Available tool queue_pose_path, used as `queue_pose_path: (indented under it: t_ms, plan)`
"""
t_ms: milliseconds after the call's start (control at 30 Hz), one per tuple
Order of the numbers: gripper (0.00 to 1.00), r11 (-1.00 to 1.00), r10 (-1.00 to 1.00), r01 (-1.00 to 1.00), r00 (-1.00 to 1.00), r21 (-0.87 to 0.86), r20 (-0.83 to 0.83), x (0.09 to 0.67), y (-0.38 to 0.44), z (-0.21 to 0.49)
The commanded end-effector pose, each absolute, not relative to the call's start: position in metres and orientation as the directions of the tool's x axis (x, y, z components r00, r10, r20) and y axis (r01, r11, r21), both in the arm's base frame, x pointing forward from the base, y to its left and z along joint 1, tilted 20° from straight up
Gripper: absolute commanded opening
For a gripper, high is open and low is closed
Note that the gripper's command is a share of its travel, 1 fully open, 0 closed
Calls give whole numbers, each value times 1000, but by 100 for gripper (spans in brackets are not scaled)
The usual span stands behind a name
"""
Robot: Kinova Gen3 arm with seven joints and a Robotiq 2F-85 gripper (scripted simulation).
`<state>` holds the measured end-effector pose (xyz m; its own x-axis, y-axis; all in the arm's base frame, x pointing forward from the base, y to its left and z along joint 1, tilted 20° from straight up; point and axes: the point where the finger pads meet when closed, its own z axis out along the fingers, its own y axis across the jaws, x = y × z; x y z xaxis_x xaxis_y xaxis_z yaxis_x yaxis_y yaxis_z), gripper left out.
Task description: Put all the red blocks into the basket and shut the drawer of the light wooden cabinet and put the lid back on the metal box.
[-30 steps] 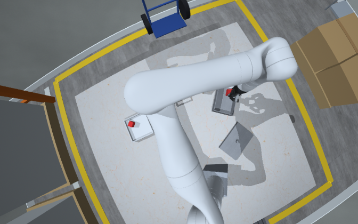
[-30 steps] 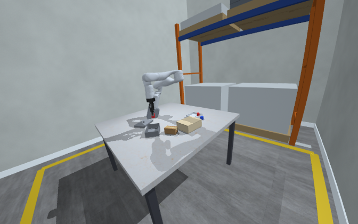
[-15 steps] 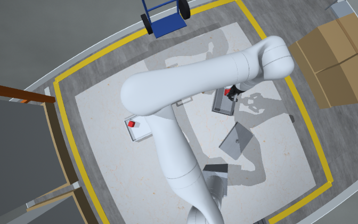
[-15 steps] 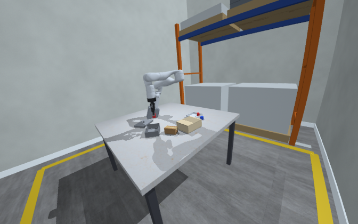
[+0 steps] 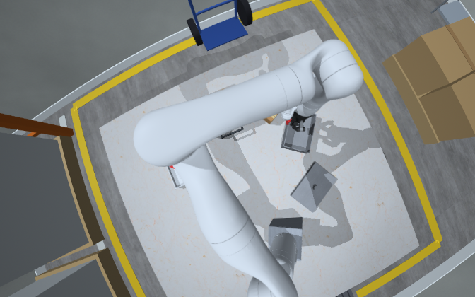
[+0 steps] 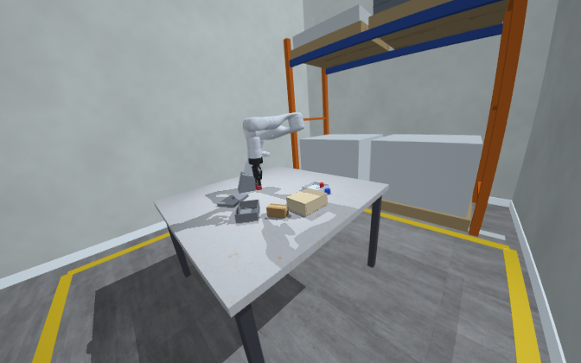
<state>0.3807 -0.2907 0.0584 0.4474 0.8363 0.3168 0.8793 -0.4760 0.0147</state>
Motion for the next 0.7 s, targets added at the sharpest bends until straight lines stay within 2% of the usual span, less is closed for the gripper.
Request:
queue_pose_path:
  t_ms: [0,100,167,367,667]
  plan:
    - [10,-374,889,926,342,53,305,394,-277,66]
    - [10,-255,931,963,220,89,290,407,-260,73]
    - [10,-255,931,963,220,89,290,407,-260,73]
    - [10,34,968,986,-73,164,241,435,-219,89]
    - [10,513,825,820,-553,255,118,472,-141,118]
